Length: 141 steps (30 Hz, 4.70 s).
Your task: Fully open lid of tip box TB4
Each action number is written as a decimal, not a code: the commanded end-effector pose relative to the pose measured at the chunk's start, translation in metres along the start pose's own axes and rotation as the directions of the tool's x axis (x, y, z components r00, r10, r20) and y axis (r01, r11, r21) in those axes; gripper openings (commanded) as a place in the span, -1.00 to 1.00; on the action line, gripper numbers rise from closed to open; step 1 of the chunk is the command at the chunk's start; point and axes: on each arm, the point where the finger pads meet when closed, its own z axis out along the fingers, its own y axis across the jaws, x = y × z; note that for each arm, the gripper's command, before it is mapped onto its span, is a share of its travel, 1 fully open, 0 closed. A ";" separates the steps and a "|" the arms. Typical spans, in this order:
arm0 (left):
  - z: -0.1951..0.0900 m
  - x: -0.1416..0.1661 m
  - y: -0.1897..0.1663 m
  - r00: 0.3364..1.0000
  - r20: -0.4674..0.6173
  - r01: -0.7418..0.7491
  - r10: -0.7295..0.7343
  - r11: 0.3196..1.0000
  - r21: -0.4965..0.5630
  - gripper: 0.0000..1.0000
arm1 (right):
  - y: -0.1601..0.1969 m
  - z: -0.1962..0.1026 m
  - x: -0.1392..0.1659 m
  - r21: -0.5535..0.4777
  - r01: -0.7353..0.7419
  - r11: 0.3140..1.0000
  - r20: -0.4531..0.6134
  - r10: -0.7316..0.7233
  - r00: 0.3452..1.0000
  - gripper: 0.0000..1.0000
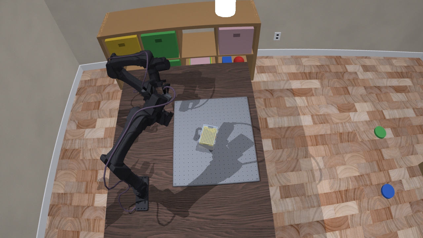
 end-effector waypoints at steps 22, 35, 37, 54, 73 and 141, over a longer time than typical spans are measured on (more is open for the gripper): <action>-0.001 -0.001 0.001 1.000 0.001 -0.003 0.003 1.000 -0.004 1.00 | -0.003 0.005 -0.019 -0.015 0.043 0.999 0.066 -0.042 0.997 1.00; -0.001 -0.001 0.001 1.000 0.001 -0.003 0.003 1.000 -0.004 1.00 | -0.118 0.070 -0.086 0.052 0.195 0.979 0.364 -0.200 0.909 1.00; -0.001 -0.001 0.001 1.000 0.001 -0.003 0.003 1.000 -0.004 1.00 | -0.147 0.081 -0.083 0.075 0.201 0.977 0.389 -0.214 0.896 1.00; 0.019 0.018 0.056 0.983 -0.064 0.162 -0.172 0.978 -0.131 1.00 | -0.267 0.108 -0.035 0.223 0.267 0.938 0.509 -0.345 0.789 1.00; 0.132 0.024 0.175 0.742 0.109 0.646 -0.661 0.662 -0.381 1.00 | -0.330 0.116 0.062 0.364 0.322 0.874 0.541 -0.480 0.690 1.00; 0.215 0.010 0.179 0.528 0.267 0.831 -0.806 0.426 -0.358 1.00 | -0.288 0.214 0.096 0.161 0.354 0.921 0.542 -0.382 0.748 1.00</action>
